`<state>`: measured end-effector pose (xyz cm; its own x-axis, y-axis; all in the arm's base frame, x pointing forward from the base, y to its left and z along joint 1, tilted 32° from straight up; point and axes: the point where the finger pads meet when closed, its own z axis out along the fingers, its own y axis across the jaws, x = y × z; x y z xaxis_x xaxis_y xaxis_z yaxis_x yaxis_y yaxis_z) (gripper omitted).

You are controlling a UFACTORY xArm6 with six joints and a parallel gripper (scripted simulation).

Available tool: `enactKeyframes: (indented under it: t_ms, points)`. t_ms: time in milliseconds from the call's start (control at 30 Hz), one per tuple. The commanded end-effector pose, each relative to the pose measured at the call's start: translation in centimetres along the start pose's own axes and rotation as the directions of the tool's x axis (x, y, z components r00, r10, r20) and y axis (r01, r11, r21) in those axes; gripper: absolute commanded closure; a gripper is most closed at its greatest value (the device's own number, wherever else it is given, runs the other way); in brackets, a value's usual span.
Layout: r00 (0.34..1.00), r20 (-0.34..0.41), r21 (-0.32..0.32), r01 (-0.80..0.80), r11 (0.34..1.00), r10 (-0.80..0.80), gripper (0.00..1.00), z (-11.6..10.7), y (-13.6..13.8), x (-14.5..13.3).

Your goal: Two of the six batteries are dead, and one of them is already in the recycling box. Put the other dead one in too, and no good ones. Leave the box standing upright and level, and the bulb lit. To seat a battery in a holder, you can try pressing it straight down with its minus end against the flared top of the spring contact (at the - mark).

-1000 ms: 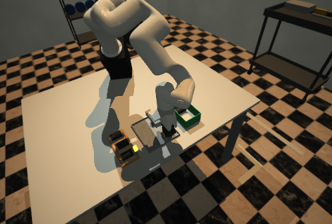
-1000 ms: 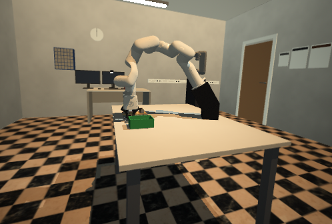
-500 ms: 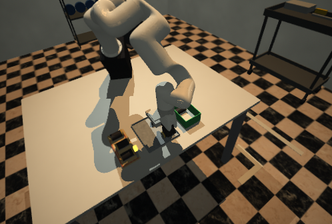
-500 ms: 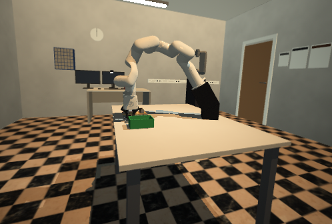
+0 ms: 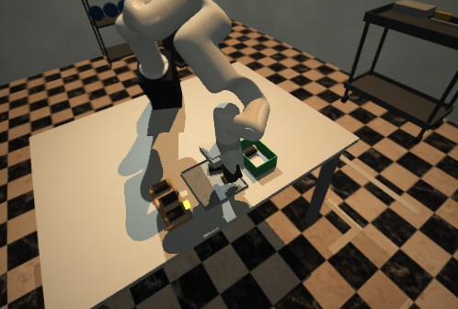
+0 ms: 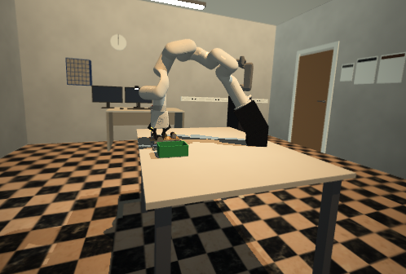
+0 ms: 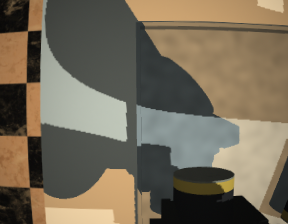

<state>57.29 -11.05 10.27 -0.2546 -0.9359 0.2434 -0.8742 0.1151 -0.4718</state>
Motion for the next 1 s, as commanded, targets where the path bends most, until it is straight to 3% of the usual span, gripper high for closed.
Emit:
enactKeyframes:
  t_ms: [0,333,467,533,733,900,967]
  points:
    - [1.0,0.001,0.004,-0.001,1.0,0.001,0.72,-1.0,-0.2,0.0]
    - [1.0,0.001,0.004,-0.001,1.0,0.001,0.72,-2.3,-0.2,0.0]
    - [1.0,0.001,0.004,-0.001,1.0,0.001,0.72,-7.6,-0.1,0.0]
    - [1.0,0.001,0.004,-0.001,1.0,0.001,0.72,-8.9,-0.1,0.0]
    - [1.0,0.001,0.004,-0.001,1.0,0.001,0.72,-8.9,-0.1,-0.4]
    - [1.0,0.001,0.004,-0.001,1.0,0.001,0.72,-8.9,0.2,-2.4]
    - [1.0,0.001,0.004,-0.001,1.0,0.001,0.72,-8.9,0.6,-4.7]
